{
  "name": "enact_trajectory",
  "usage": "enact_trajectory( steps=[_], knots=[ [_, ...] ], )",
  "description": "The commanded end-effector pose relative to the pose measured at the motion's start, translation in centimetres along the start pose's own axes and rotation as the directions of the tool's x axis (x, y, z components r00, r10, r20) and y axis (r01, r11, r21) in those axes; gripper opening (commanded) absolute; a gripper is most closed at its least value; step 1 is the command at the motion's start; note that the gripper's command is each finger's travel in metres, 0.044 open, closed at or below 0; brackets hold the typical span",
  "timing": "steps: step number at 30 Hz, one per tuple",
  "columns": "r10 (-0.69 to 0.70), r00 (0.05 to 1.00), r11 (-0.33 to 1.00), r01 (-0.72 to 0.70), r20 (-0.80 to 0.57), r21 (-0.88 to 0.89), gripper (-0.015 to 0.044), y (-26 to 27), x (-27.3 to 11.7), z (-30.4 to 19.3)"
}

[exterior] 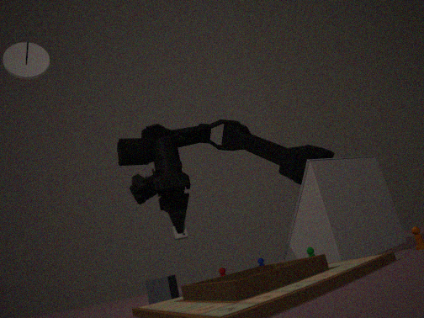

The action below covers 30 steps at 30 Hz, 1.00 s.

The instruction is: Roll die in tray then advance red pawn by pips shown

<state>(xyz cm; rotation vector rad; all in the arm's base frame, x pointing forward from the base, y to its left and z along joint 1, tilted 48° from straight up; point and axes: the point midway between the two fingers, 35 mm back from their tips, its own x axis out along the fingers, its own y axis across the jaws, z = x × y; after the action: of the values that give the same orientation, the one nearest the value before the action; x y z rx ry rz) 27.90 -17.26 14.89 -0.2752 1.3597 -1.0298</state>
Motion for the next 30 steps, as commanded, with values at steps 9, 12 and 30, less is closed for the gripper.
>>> enact_trajectory(
  steps=[9, 12, 30],
  knots=[
    [0.009, 1.0, 0.911, -0.011, -0.007, -0.412, 0.0, 4.6, 1.0, -0.9],
    [0.01, 1.0, 0.864, -0.013, -0.007, -0.504, 0.0, 5.7, 1.2, -1.2],
    [0.012, 1.0, 0.412, -0.014, -0.01, -0.911, 0.0, 11.6, 2.3, -3.6]
  ],
)
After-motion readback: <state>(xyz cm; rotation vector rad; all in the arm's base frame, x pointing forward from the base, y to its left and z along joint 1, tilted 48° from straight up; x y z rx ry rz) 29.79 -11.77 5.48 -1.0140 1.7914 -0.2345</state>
